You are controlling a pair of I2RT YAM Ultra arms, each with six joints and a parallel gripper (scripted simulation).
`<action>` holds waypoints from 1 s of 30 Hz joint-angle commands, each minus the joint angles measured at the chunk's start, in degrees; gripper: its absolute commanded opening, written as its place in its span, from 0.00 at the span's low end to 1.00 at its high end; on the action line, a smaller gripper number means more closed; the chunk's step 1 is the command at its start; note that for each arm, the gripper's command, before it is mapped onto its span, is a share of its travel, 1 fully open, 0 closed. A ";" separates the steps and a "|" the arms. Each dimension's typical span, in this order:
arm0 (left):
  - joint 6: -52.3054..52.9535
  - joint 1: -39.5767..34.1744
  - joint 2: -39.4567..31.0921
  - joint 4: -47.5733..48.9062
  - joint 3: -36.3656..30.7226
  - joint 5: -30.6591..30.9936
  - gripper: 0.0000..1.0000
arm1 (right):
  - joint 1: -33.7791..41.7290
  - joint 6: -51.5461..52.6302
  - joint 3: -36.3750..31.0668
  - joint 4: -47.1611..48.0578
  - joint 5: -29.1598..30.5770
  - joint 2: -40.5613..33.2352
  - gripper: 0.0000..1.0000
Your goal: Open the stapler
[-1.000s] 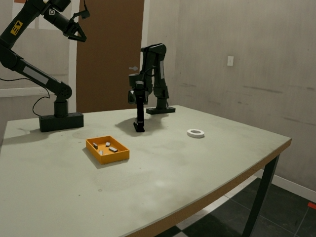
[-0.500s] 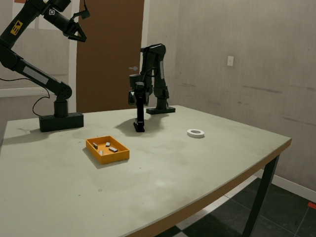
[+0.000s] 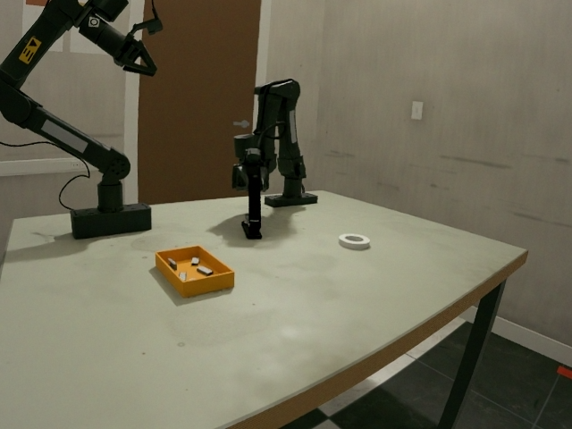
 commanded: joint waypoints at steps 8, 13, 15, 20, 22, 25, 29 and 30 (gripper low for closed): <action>0.27 0.14 0.12 0.26 0.59 -0.20 0.27 | 0.27 0.15 0.89 -0.04 0.10 0.28 0.57; 0.08 0.14 0.12 0.27 0.59 0.01 0.20 | 0.27 0.15 0.89 -0.04 0.10 0.28 0.57; 0.19 0.06 -0.02 0.58 0.36 -0.55 0.20 | 0.27 0.15 0.89 -0.04 0.10 0.28 0.57; -2.46 1.42 -4.56 -8.55 2.19 1.86 0.21 | 0.27 0.15 0.89 -0.04 0.10 0.28 0.57; -3.01 1.69 -5.55 -10.72 2.57 2.27 0.21 | 0.27 0.15 0.89 -0.04 0.10 0.28 0.57; -4.47 2.27 -7.75 -16.16 3.68 3.17 0.21 | 0.27 0.15 0.89 -0.04 0.10 0.28 0.57; -6.60 3.35 -10.87 -24.57 5.71 4.86 0.21 | 0.27 0.15 0.89 -0.04 0.10 0.28 0.57; -7.12 3.61 -11.52 -26.60 6.28 5.29 0.21 | 0.27 0.15 0.89 -0.04 0.10 0.28 0.57</action>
